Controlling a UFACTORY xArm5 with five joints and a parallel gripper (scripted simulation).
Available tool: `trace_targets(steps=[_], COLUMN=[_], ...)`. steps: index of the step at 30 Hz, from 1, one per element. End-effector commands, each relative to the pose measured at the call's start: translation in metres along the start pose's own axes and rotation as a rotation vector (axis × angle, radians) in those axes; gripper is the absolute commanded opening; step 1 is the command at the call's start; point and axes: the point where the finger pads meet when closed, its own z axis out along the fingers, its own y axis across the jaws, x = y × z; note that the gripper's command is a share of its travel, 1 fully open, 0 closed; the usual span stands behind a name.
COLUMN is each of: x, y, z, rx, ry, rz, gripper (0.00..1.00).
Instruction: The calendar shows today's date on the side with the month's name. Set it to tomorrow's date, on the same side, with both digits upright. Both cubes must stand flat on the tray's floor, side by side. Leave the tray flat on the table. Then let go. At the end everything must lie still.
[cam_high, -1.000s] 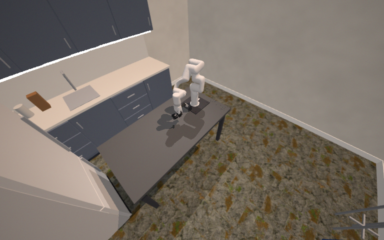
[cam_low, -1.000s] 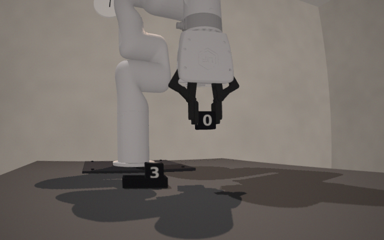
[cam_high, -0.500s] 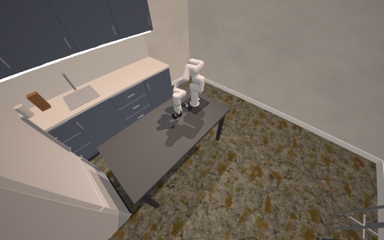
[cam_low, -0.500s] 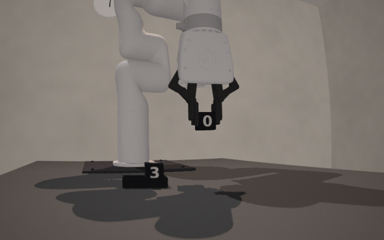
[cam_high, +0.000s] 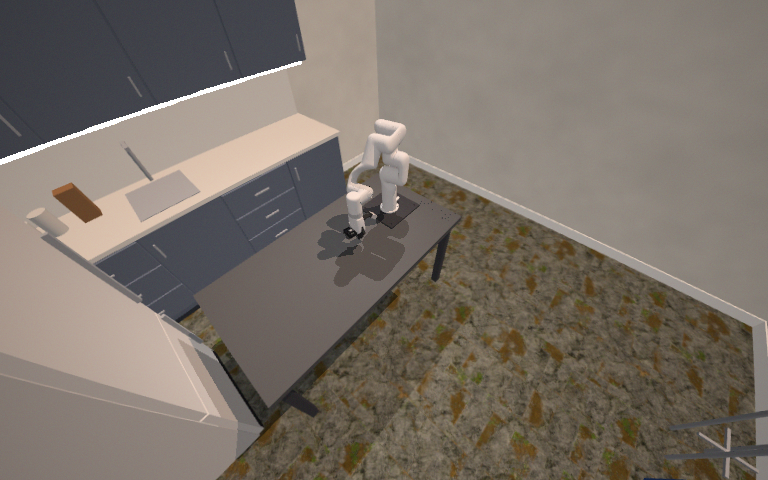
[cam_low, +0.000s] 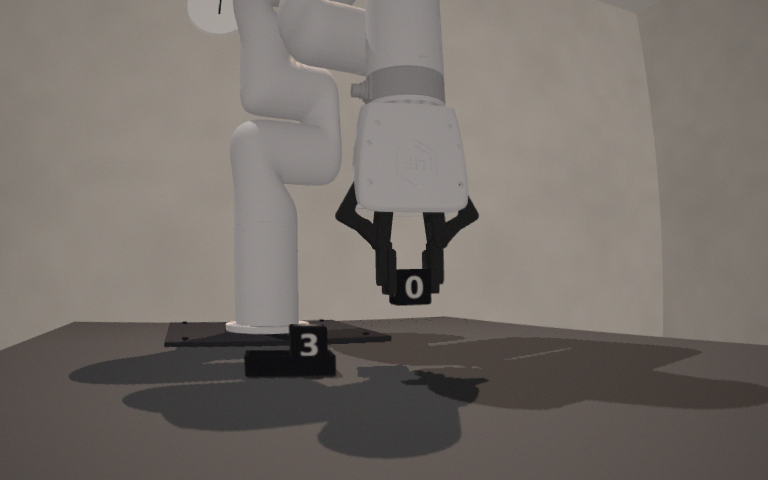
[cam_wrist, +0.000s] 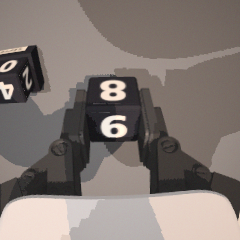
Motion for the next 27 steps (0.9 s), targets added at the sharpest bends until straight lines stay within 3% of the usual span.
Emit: trace_targets(steps=[1,11,27], x=[-0.002,-0.002,-0.002], y=[0.000,0.000,0.000], z=[0.020,0.051,0.053], rx=[-0.001,-0.001,-0.001], ry=[-0.003,-0.003,-0.003], rz=[0.000,0.000,0.000], gripper=[0.29,0.29,0.29])
